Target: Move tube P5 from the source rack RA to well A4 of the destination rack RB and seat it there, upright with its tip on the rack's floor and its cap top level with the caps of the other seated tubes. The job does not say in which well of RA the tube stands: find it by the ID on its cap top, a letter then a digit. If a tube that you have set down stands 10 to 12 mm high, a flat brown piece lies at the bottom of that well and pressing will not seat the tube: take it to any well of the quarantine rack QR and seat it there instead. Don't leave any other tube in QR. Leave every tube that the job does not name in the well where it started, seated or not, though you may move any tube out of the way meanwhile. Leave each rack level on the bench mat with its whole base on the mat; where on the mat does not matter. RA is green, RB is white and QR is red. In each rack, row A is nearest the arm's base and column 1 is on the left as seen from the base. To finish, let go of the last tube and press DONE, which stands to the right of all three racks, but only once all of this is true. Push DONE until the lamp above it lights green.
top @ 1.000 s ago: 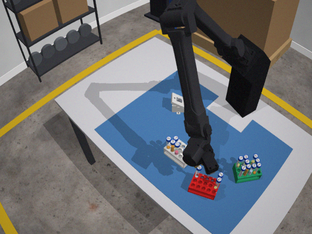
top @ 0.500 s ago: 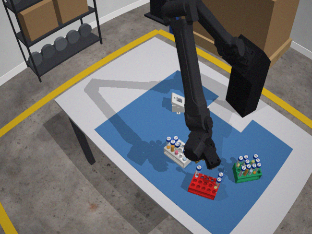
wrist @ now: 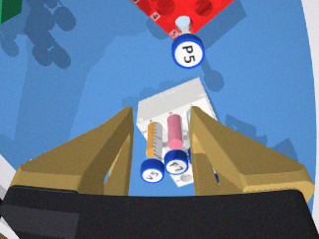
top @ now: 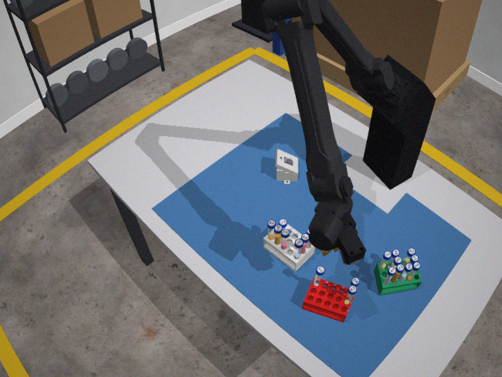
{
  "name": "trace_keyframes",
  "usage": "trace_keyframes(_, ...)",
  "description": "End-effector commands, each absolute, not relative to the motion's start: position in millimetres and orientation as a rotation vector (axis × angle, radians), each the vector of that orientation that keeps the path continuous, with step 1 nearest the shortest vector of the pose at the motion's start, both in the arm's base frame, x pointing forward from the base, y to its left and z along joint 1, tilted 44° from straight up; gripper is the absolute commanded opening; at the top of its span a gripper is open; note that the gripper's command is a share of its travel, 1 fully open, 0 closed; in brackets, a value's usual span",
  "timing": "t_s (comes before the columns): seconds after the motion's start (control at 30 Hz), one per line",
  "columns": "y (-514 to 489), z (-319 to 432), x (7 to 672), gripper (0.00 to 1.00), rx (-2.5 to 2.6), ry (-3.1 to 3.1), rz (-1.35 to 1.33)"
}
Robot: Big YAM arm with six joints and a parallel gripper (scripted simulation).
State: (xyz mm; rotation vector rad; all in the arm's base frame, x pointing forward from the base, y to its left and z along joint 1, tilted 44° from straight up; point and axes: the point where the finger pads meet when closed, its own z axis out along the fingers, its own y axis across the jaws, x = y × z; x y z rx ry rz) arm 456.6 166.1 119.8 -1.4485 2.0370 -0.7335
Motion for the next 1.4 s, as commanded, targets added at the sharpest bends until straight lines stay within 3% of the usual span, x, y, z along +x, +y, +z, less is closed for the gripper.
trace_keyframes(0.0, 179, 103, 438, 0.3, -1.45, 2.032, -0.711)
trace_keyframes(0.27, 186, 75, 412, 0.3, -1.457, 2.036, -0.712)
trace_keyframes(0.87, 273, 101, 448, 0.3, -1.454, 2.03, -0.708)
trace_keyframes(1.37, 261, 109, 445, 0.3, -1.428, 2.019, -0.702)
